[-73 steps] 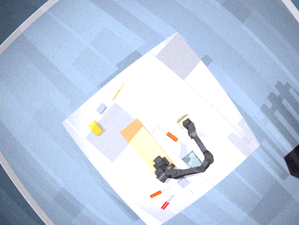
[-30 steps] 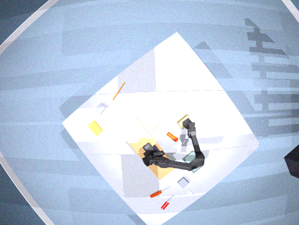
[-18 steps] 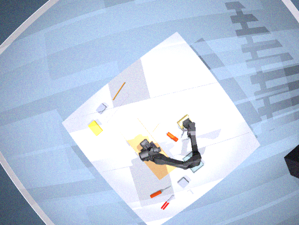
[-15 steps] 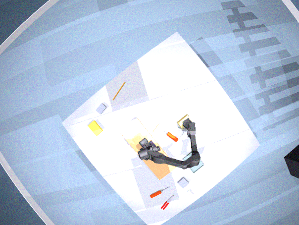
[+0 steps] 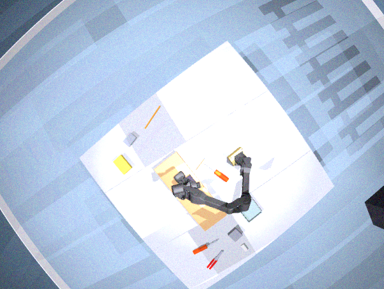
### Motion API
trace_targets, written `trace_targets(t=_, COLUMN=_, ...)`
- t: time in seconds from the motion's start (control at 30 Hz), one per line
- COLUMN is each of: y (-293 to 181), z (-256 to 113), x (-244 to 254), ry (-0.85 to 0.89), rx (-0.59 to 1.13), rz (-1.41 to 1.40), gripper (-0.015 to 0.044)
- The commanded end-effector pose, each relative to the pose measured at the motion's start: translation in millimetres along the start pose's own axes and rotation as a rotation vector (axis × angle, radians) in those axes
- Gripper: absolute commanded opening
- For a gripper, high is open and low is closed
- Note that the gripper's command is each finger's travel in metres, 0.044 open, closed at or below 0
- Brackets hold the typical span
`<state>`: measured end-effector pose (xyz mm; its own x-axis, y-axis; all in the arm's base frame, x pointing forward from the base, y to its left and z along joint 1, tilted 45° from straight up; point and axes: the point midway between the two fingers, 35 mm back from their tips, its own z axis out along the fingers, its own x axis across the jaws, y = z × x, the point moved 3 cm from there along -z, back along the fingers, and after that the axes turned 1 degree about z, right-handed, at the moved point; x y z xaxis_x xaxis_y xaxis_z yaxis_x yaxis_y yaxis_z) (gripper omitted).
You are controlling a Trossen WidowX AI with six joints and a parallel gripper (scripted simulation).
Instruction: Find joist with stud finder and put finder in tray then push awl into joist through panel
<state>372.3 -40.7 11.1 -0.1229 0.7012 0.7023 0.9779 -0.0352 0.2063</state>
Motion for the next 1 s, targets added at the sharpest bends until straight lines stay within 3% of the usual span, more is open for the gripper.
trace_targets(t=0.0, y=-0.2, z=-0.5, x=-12.8, ry=-0.008, rx=0.002, rz=0.000, gripper=0.0000)
trace_targets(t=0.97, y=1.2, z=-2.3, x=-99.3, ry=-0.012, rx=0.001, rz=-0.002, gripper=0.0000)
